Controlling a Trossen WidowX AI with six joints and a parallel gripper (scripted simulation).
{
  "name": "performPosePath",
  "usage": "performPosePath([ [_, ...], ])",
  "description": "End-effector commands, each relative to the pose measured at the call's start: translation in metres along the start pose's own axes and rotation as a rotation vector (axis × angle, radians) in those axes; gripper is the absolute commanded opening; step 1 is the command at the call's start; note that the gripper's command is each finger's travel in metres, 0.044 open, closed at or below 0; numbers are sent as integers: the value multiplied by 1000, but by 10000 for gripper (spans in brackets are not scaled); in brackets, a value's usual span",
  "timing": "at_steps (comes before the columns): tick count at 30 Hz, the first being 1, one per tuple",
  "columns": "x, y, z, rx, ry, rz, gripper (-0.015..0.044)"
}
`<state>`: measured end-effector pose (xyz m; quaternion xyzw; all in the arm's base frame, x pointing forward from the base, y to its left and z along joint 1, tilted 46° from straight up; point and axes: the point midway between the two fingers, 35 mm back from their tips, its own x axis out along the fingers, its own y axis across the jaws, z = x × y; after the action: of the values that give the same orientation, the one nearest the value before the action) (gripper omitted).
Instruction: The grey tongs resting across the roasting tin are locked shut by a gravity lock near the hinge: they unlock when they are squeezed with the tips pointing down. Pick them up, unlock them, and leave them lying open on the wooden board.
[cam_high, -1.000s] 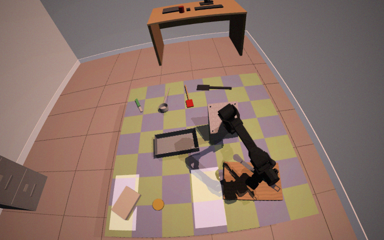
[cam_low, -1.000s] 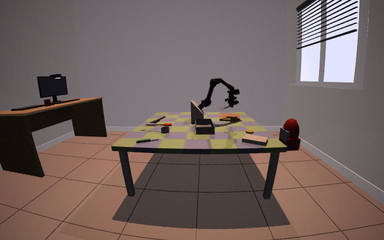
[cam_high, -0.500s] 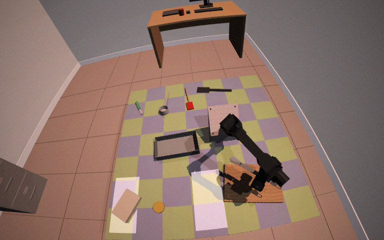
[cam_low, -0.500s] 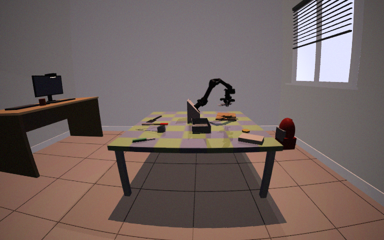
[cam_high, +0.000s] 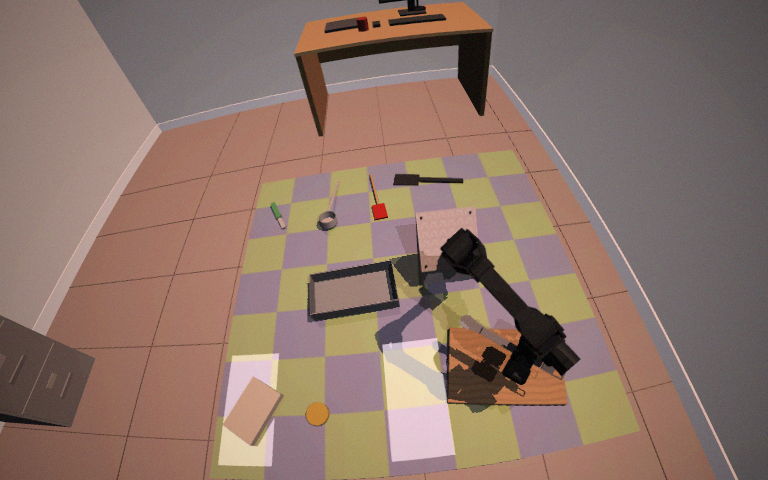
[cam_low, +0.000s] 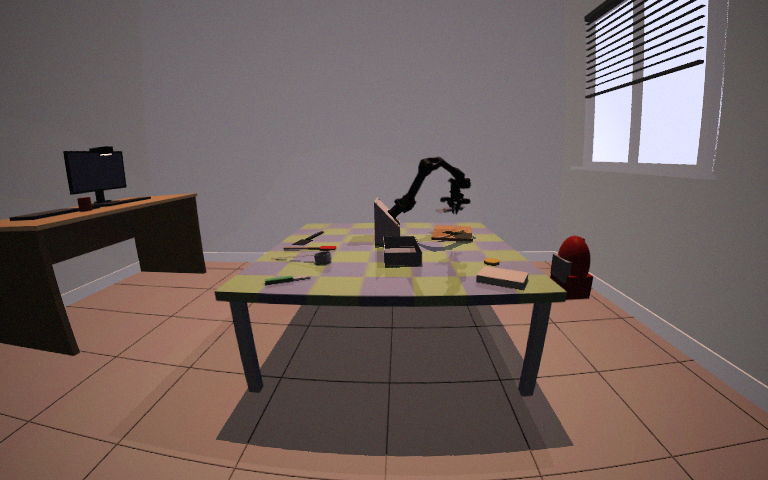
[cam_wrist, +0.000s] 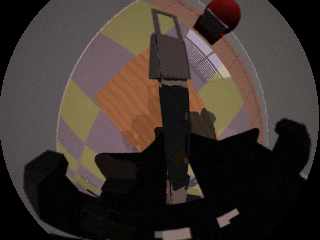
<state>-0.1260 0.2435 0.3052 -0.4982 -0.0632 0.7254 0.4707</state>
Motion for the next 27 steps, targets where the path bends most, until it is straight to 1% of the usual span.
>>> performPosePath([
  [1, 9, 2, 0, -5, 6, 5, -150],
  [27, 50, 2, 1, -6, 5, 6, -150],
])
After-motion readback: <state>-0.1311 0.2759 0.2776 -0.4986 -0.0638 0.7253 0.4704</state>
